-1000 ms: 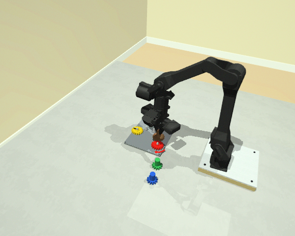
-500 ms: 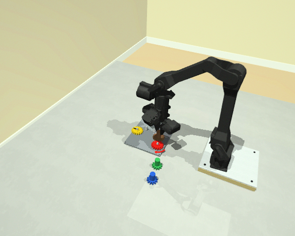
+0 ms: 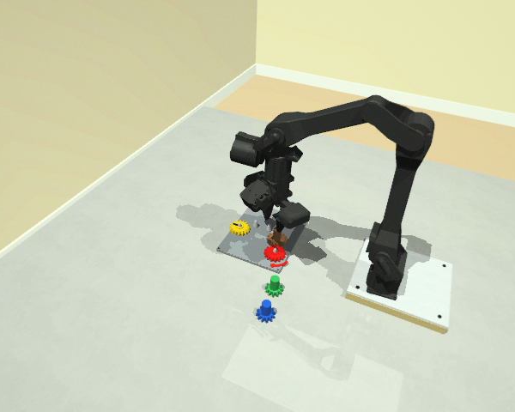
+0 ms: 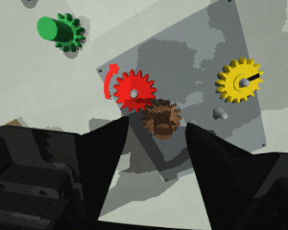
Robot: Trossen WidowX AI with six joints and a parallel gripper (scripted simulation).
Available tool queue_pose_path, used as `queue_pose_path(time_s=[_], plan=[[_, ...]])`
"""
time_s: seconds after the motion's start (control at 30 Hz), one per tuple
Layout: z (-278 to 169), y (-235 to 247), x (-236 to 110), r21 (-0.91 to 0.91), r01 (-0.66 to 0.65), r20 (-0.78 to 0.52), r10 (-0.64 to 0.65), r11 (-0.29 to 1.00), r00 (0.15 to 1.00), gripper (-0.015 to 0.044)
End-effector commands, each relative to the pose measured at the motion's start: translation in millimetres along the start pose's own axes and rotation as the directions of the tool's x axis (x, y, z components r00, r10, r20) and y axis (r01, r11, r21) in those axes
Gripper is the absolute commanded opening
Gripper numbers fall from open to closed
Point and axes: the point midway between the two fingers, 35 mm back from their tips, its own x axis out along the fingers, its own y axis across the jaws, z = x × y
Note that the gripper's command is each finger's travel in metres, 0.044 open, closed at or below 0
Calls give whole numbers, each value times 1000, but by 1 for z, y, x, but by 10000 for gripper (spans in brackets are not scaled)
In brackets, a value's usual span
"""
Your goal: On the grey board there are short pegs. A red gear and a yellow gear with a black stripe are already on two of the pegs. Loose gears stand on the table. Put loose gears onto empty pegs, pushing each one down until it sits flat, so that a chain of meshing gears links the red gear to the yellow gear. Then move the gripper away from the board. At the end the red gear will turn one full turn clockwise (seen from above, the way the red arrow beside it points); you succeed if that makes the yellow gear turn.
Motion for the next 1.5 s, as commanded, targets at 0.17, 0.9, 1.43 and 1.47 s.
queue_pose_path(time_s=[0.17, 0.9, 1.43, 1.47], plan=[[82, 79, 3, 258, -16, 5, 16, 966, 1000, 440], [123, 158, 12, 459, -19, 4, 19, 888, 1000, 440], [124, 159, 39, 459, -18, 3, 19, 888, 1000, 440], [124, 159, 41, 459, -18, 3, 19, 888, 1000, 440]])
